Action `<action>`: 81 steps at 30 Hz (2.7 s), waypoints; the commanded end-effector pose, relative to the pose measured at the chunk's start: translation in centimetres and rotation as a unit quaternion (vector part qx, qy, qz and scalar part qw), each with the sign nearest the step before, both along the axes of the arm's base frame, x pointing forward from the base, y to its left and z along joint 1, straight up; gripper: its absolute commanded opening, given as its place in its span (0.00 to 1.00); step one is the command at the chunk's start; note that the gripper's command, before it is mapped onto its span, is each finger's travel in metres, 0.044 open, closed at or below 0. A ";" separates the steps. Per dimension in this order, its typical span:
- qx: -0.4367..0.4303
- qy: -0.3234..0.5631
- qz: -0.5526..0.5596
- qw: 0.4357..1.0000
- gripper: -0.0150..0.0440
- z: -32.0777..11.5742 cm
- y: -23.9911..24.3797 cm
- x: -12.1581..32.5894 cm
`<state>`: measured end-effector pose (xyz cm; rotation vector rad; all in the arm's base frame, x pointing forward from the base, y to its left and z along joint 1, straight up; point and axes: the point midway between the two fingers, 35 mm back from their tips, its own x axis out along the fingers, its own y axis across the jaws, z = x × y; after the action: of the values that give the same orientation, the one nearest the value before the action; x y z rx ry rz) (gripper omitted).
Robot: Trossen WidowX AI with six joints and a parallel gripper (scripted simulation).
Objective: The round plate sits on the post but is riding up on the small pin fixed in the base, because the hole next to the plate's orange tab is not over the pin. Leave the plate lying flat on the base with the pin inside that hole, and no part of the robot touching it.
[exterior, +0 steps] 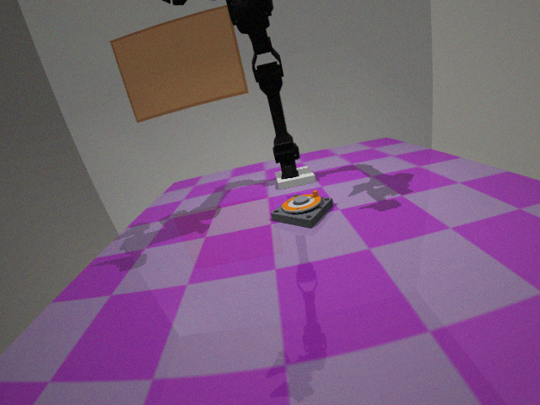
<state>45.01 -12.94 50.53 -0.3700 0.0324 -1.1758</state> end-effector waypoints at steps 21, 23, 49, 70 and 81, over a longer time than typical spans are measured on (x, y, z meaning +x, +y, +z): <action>0.266 0.440 0.380 0.769 0.25 -31.4 16.6 -5.2; 0.312 0.478 0.379 0.728 0.25 -34.1 17.7 -8.2; 0.472 0.592 0.311 0.574 0.25 -44.9 19.9 -21.3; 0.472 0.592 0.312 0.574 0.25 -45.2 21.1 -19.4; 0.472 0.592 0.312 0.574 0.25 -45.0 21.4 -18.1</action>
<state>26.40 8.40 5.59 -0.1007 1.5445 0.1095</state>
